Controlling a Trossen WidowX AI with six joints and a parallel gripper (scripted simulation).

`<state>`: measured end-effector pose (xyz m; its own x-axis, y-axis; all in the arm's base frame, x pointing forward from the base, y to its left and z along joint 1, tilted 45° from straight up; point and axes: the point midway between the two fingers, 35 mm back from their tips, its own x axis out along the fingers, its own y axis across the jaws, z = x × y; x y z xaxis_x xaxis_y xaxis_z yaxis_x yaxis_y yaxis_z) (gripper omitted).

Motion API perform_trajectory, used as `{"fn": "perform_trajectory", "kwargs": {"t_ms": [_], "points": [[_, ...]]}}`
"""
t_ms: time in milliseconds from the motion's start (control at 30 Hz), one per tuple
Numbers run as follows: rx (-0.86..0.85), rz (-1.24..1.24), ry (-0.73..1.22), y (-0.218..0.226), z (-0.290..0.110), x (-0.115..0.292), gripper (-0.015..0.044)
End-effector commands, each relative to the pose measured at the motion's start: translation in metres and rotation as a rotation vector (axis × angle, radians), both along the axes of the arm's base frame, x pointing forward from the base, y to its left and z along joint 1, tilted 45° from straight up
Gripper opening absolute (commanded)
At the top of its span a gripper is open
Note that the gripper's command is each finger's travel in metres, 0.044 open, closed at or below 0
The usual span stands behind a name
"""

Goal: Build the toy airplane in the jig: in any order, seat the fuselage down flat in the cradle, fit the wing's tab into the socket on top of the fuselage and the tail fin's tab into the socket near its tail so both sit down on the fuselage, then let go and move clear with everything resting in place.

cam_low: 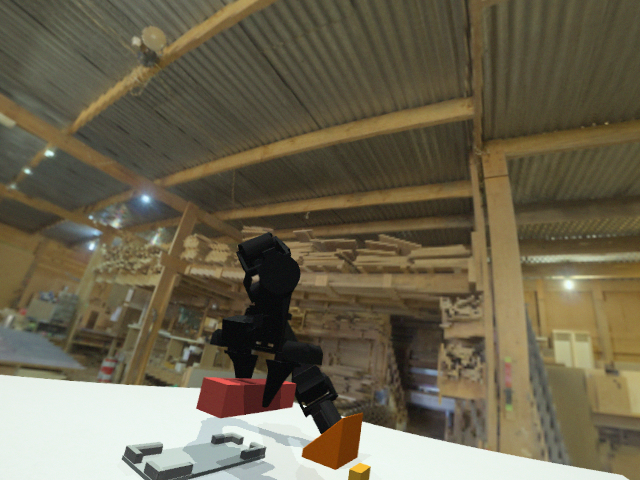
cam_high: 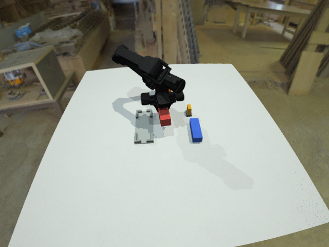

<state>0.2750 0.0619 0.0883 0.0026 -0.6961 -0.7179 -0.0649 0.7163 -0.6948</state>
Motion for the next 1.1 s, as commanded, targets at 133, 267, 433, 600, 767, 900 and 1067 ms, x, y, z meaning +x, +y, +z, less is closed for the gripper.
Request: {"fn": "perform_trajectory", "kwargs": {"t_ms": [133, 267, 433, 600, 767, 900, 1067], "points": [[0.004, 0.003, -0.014, -0.023, 0.01, -0.002, 0.0], [0.004, 0.0, -0.018, -0.035, 0.013, -0.003, 0.0], [0.003, -0.005, -0.023, -0.051, 0.018, -0.006, 0.0], [0.0, -0.011, -0.029, -0.066, 0.022, -0.011, 0.0], [-0.005, -0.017, -0.034, -0.081, 0.025, -0.016, 0.0], [-0.01, -0.022, -0.038, -0.093, 0.028, -0.02, 0.0], [-0.016, -0.029, -0.042, -0.105, 0.031, -0.026, 0.0]]}}
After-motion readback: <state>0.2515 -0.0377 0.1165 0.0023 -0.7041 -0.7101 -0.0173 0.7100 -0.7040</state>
